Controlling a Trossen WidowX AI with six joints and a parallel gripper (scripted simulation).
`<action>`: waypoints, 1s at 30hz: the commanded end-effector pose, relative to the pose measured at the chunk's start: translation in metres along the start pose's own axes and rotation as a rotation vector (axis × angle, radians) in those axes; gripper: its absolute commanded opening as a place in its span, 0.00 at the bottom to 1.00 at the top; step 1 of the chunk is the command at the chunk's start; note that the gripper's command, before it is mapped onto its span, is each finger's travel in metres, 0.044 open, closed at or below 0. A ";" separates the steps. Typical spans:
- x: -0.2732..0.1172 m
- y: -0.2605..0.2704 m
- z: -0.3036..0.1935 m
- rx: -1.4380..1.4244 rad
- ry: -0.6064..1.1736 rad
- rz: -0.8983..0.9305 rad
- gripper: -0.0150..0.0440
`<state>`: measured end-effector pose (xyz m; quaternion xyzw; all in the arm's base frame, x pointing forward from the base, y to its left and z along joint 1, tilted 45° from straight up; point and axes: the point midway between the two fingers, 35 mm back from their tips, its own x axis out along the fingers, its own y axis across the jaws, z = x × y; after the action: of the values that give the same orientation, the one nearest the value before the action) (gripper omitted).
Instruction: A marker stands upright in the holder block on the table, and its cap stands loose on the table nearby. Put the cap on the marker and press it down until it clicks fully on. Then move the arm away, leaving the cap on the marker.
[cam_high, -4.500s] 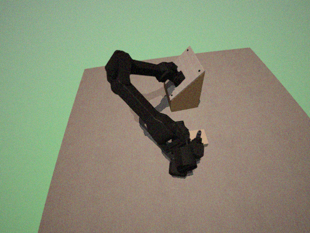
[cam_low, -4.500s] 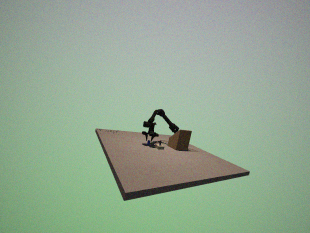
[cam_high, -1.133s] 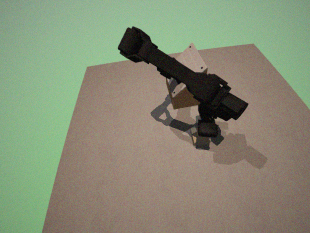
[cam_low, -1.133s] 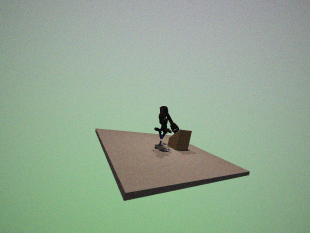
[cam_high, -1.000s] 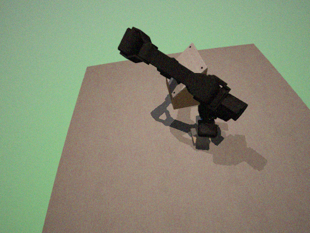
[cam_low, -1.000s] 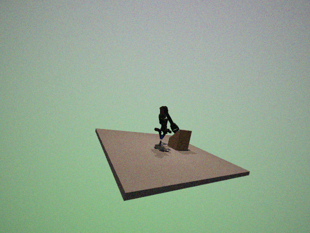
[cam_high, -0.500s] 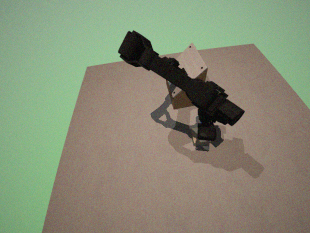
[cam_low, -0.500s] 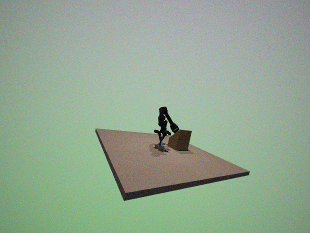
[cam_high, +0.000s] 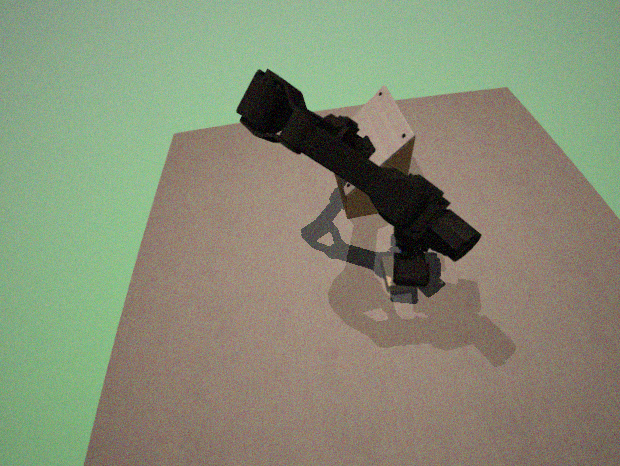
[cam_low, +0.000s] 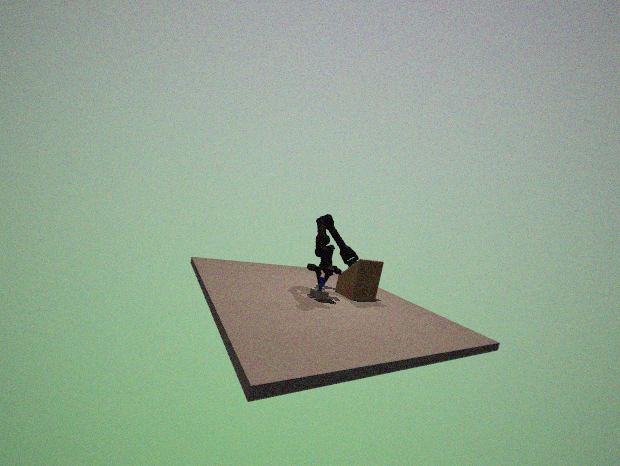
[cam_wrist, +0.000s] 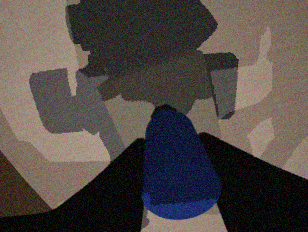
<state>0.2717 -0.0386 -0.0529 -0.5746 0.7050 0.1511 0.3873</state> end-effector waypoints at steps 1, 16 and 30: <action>0.005 0.001 -0.001 -0.005 0.007 -0.001 0.25; 0.005 0.002 -0.001 -0.003 0.004 0.002 0.61; -0.058 0.001 0.001 -0.004 -0.001 0.004 1.00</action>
<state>0.2658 -0.0273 -0.0395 -0.5689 0.7168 0.1547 0.3724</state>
